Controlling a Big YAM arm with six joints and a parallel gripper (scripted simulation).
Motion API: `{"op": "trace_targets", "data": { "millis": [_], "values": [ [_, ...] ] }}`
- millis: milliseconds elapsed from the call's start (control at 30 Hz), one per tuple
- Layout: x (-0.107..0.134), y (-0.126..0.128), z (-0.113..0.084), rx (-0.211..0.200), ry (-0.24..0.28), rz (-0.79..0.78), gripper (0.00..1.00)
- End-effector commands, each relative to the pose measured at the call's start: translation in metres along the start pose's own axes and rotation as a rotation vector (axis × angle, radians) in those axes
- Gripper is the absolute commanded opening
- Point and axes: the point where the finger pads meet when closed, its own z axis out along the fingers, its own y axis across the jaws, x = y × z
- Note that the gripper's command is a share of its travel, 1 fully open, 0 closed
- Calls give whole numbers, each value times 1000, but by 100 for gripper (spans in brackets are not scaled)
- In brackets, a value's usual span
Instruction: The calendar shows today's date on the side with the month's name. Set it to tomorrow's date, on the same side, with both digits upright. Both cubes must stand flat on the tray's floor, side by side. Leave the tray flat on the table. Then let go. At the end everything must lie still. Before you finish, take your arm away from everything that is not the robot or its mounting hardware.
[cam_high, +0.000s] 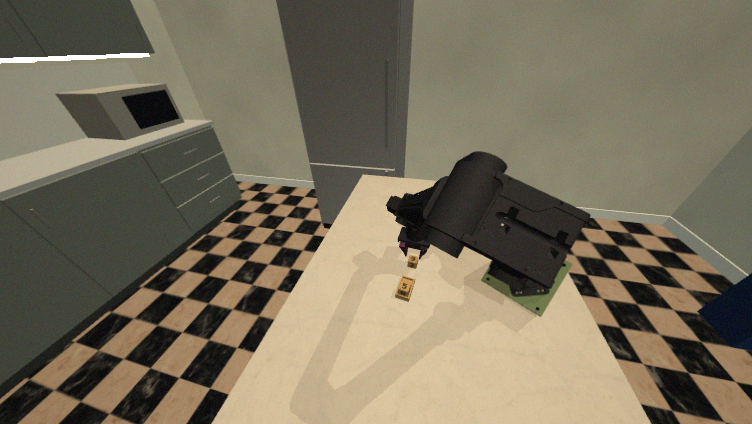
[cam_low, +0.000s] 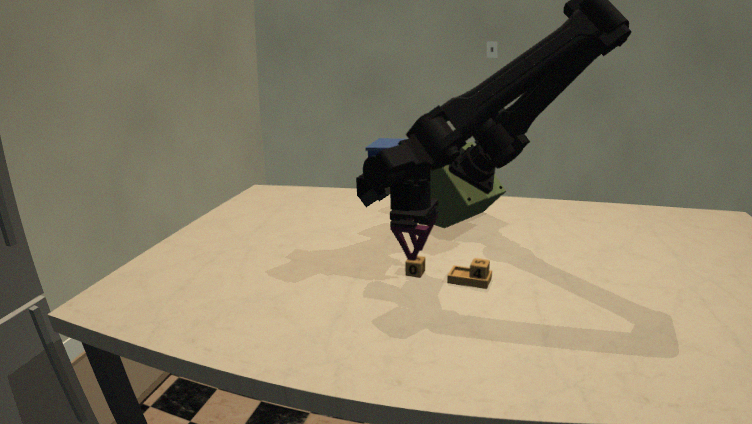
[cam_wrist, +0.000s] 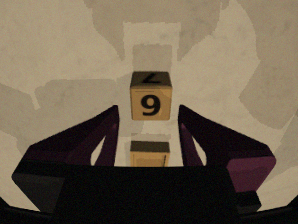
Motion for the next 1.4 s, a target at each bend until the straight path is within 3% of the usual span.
{"op": "trace_targets", "data": {
  "millis": [0, 1367],
  "values": [
    [-2, -1, 2, -2, 0, 16, 47],
    [-3, 1, -2, -16, -7, 10, 47]
  ]
}}
